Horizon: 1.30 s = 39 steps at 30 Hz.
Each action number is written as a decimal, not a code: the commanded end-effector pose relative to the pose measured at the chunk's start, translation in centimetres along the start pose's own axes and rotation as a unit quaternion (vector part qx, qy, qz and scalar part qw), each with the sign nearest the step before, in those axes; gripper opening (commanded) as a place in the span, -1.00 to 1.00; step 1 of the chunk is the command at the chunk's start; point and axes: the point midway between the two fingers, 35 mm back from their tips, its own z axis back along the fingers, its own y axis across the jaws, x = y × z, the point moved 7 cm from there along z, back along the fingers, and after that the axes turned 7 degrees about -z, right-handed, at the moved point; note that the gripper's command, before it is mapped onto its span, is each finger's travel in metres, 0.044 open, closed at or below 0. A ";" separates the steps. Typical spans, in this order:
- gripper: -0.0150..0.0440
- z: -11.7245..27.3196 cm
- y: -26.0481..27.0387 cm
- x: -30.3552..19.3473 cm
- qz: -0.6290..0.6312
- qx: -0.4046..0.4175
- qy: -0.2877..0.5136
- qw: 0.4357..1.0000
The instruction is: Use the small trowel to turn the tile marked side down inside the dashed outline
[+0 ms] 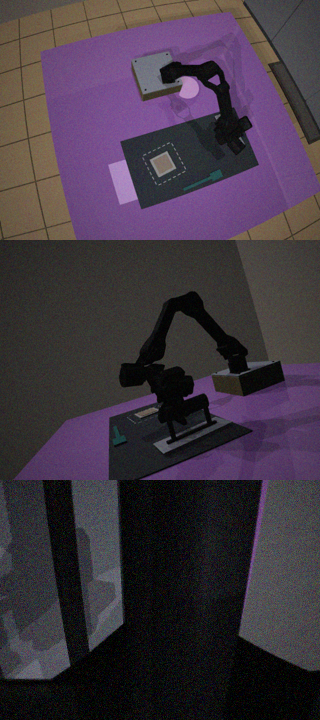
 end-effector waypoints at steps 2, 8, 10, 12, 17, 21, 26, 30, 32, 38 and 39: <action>-0.49 -0.4 0.3 -0.1 0.005 -0.004 0.001 1.000; -0.31 -0.6 0.6 -0.1 0.005 -0.004 0.001 1.000; -0.14 -0.6 0.6 -0.1 0.005 -0.004 0.001 1.000; 0.04 -0.6 0.6 -0.1 0.005 -0.004 0.001 1.000; 0.49 -0.6 0.6 -0.1 0.005 -0.004 0.001 1.000; 0.53 -0.6 0.6 -0.1 0.005 -0.004 0.001 1.000; 0.53 -0.6 0.6 -0.1 0.005 -0.004 0.001 1.000; 0.53 1.5 0.7 -0.2 0.004 -0.002 0.001 1.000; 0.53 3.2 0.7 -0.2 0.003 -0.001 0.001 1.000; 0.53 5.4 0.7 -0.1 0.002 -0.001 0.001 1.000; 0.53 5.6 0.6 0.0 0.002 -0.001 0.001 1.000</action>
